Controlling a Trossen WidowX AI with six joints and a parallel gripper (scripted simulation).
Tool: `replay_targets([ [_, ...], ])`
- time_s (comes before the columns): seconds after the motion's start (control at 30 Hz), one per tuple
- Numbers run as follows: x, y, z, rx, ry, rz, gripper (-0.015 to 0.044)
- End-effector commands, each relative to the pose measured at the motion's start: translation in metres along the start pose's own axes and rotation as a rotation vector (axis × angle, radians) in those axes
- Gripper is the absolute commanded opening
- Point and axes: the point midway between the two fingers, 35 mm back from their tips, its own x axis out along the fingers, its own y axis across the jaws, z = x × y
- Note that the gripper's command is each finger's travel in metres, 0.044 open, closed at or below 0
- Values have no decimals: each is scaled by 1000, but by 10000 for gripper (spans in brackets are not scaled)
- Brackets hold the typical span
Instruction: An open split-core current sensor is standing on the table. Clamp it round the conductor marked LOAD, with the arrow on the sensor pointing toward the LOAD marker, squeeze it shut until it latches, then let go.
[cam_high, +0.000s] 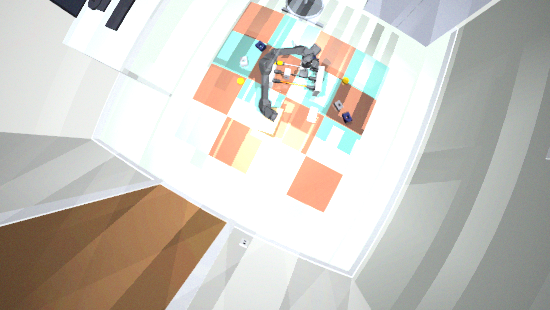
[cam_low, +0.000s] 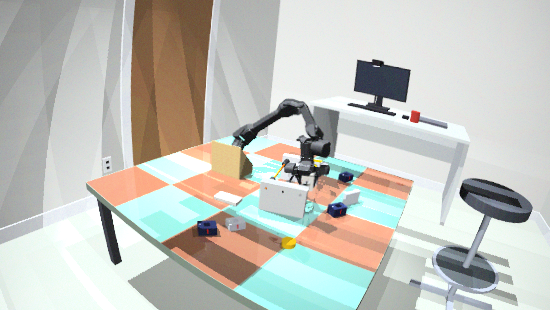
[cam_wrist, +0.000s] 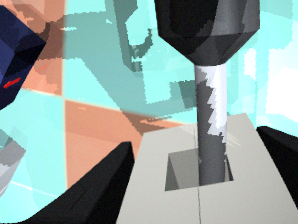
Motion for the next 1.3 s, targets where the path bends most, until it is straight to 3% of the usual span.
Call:
replay_targets([
  [0.0, 0, 0, 0, 0, 0, -2, 157],
  [0.17, 0, 0, 0, 0, 0, -2, 273],
  [1.27, 0, 0, 0, 0, 0, 0, 267],
])
